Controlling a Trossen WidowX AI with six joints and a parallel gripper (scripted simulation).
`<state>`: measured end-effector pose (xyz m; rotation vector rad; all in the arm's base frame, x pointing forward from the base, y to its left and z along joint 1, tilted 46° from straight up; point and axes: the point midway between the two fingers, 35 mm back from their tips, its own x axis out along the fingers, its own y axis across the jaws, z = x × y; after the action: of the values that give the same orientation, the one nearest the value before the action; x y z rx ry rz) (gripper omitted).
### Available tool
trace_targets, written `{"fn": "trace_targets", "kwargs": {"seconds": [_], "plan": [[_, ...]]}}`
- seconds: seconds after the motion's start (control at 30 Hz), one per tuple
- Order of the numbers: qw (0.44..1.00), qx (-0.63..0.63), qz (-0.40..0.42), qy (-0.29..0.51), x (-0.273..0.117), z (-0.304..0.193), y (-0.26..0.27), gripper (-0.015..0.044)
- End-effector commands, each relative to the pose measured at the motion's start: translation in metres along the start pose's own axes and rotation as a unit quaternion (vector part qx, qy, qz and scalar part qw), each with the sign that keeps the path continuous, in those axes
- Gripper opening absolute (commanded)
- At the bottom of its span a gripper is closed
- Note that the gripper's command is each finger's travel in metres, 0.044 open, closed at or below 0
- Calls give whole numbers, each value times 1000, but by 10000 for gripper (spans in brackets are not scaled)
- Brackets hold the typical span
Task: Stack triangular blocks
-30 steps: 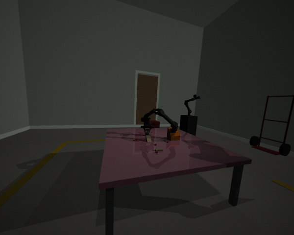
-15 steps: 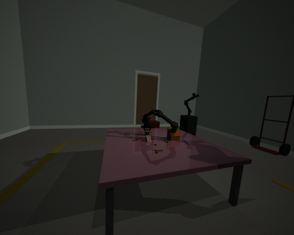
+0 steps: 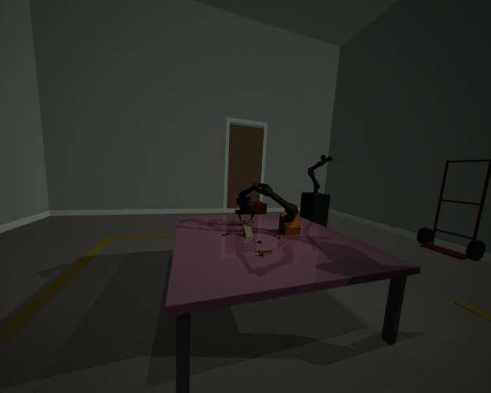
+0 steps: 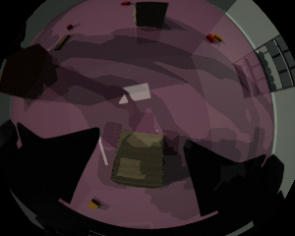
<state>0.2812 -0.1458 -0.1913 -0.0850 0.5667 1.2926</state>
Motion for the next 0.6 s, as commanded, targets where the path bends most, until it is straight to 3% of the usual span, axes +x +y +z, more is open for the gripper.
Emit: {"fn": "trace_targets", "kwargs": {"seconds": [0.0,0.23,0.43,0.57], "plan": [[1000,2,1,2,0,-1,0,440],[1000,3,0,2,-3,0,0,440],[999,31,-18,7,-84,29,1,440],[999,35,-20,7,-95,34,2,440]]}}
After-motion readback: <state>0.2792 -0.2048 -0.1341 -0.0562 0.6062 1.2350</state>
